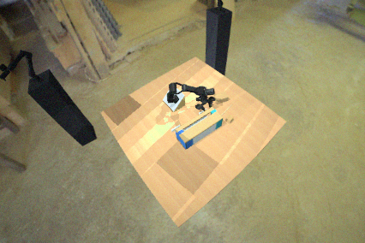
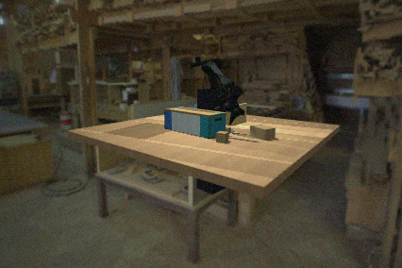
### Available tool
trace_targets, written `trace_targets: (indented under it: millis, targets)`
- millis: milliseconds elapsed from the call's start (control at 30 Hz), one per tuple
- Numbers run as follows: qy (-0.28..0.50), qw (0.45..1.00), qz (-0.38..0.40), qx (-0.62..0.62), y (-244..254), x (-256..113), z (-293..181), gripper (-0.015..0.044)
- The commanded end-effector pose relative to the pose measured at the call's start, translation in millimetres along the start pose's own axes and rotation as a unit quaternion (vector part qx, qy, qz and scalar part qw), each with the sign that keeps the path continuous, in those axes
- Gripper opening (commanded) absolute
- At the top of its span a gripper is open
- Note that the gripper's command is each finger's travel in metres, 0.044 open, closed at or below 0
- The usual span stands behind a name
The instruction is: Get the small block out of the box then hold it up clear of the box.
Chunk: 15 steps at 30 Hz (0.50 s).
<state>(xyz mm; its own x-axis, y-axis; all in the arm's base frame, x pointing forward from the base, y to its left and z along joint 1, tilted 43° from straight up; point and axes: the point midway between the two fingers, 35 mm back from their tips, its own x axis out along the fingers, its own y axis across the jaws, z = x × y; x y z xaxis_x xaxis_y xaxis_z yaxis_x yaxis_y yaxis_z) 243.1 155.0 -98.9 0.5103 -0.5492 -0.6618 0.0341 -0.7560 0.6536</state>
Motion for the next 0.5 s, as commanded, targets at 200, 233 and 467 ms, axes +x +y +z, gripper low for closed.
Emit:
trace_targets:
  millis: [200, 233, 467]
  targets:
    - [-0.002, 1.0, 0.005, -0.006, 0.9, 17.9, 9.8, 0.0285]
    - [-0.002, 1.0, 0.005, -0.006, 1.0, 19.3, 10.5, 0.0285]
    - [-0.002, 1.0, 0.005, -0.006, 1.6, 29.3, 15.2, 0.0285]
